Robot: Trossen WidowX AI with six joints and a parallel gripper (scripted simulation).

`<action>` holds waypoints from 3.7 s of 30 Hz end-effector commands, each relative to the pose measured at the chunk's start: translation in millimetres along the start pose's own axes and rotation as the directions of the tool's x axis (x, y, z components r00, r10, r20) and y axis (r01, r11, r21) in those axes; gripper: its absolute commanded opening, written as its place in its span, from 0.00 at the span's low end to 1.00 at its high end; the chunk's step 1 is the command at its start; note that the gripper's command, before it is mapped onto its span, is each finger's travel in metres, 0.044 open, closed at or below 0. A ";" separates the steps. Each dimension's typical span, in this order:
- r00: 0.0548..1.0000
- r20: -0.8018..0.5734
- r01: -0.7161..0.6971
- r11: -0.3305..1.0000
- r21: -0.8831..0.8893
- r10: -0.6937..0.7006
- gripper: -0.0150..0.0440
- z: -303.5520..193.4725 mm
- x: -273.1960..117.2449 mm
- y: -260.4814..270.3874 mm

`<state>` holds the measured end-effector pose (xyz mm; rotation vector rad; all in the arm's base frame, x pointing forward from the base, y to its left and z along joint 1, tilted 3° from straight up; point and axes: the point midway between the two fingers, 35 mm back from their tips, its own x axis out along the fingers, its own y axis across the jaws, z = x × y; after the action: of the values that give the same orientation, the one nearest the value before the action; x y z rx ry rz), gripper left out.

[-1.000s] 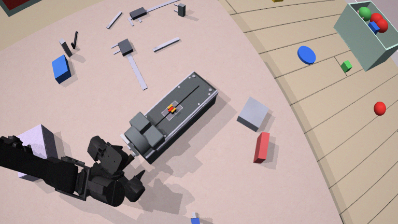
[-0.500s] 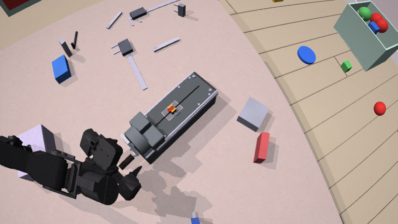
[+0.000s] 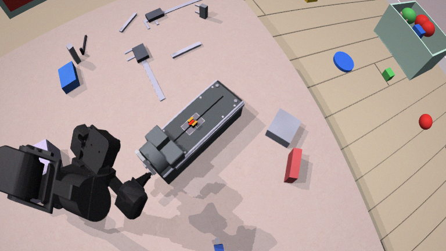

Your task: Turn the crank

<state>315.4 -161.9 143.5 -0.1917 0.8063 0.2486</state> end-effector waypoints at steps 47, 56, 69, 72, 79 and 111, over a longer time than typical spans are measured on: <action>0.844 -0.535 -0.374 -0.757 -0.536 -0.038 1.00 115.2 96.8 19.2; 0.840 -0.540 -0.366 -0.779 -0.509 -0.042 1.00 96.3 119.1 21.3; 0.840 -0.540 -0.366 -0.779 -0.509 -0.042 1.00 96.3 119.1 21.3; 0.840 -0.540 -0.366 -0.779 -0.509 -0.042 1.00 96.3 119.1 21.3; 0.855 -0.518 -0.393 -0.687 -0.611 -0.028 1.00 92.2 112.6 16.6; 0.987 -0.157 -0.107 0.813 -0.572 0.020 1.00 25.5 28.2 -7.6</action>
<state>363.1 -157.9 144.5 -0.8796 0.8583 0.6029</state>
